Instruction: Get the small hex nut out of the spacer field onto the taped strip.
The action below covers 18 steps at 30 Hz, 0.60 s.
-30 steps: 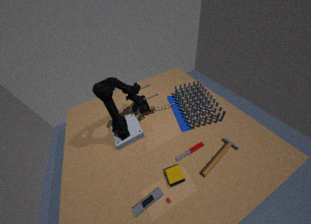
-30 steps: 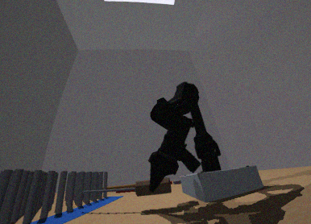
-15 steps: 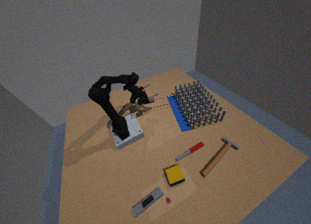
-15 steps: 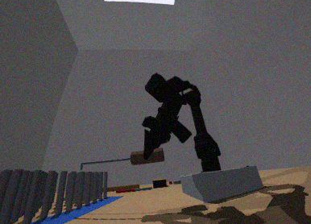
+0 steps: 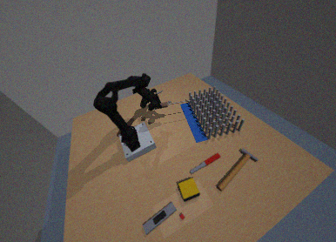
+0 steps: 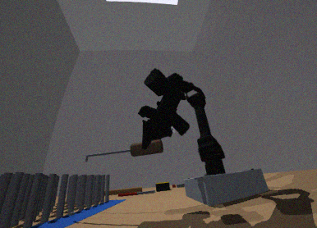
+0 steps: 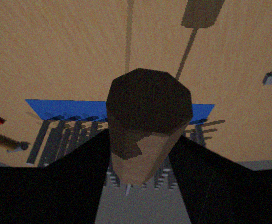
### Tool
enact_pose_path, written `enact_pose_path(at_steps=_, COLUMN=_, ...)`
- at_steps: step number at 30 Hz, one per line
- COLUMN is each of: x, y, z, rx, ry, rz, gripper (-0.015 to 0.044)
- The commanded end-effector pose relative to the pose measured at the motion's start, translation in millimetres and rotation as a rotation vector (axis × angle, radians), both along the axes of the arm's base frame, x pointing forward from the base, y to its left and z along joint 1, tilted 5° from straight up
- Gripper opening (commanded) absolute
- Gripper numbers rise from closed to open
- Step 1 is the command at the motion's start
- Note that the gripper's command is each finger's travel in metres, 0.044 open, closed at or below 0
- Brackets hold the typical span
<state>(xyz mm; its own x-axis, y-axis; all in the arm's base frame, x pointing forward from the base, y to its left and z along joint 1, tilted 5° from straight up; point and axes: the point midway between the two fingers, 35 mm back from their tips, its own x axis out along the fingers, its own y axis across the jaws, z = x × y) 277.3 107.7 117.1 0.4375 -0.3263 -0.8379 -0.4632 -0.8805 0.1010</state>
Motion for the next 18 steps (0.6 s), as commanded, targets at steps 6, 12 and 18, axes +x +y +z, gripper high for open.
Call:
enact_pose_path(at_steps=6, x=7, y=14, z=8, rx=0.183, ry=-0.086, rz=-0.197, gripper=0.0)
enact_pose_path(at_steps=12, x=8, y=27, z=10, rx=0.317, ry=-0.119, rz=-0.346, gripper=0.0)
enact_pose_path(at_steps=18, x=8, y=40, z=12, rx=0.45, ry=-0.139, rz=-0.499, gripper=0.0)
